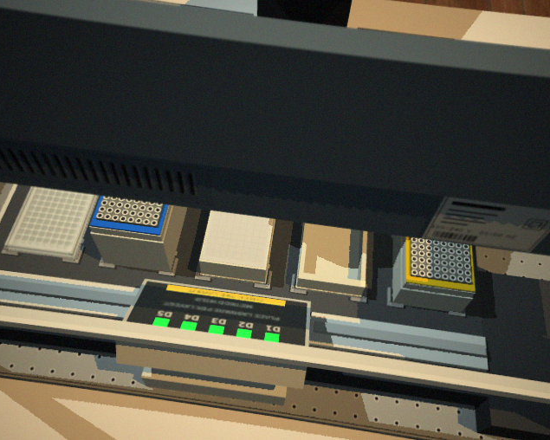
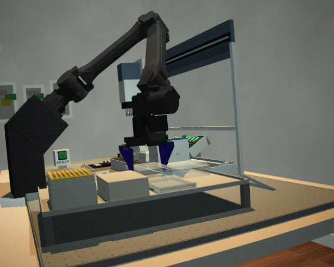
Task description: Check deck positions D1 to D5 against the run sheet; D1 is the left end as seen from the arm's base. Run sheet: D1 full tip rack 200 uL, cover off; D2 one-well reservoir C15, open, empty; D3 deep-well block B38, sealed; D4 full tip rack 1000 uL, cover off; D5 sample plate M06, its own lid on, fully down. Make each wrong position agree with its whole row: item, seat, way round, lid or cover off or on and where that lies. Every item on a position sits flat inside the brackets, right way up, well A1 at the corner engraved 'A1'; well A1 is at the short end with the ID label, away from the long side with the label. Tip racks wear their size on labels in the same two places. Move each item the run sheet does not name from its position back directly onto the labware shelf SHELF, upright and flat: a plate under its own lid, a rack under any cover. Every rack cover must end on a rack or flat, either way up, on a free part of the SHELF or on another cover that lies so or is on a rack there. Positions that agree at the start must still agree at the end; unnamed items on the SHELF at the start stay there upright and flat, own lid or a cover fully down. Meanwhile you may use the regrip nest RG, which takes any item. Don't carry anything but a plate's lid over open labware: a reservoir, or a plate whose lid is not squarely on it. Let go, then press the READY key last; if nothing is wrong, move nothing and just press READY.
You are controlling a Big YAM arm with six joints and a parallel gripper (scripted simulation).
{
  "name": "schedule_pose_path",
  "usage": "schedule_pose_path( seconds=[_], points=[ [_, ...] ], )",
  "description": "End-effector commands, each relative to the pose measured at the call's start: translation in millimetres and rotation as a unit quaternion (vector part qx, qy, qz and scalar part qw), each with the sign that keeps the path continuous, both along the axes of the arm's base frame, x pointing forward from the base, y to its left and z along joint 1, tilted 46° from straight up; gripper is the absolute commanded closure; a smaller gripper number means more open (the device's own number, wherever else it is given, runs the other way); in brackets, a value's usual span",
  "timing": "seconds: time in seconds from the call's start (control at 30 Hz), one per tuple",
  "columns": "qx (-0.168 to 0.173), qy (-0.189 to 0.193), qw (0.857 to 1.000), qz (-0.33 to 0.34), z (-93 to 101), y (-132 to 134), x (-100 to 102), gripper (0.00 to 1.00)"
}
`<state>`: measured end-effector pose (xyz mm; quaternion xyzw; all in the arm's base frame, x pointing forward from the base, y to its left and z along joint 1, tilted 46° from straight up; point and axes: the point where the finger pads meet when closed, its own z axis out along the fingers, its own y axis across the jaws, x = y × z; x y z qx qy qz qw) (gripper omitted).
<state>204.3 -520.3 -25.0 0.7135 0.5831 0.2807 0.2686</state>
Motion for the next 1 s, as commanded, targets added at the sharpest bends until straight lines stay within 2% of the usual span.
schedule_pose_path(
  seconds=[0.0, 0.07, 0.97],
  points=[
    [-0.019, -0.002, 1.0, -0.004, 12.5, -17.4, 3.9, 1.0],
    [-0.014, -0.001, 1.0, -0.007, 10.6, -12.2, -3.9, 1.0],
    [-0.014, -0.001, 1.0, -0.007, 10.3, -11.1, -4.0, 1.0]
  ],
)
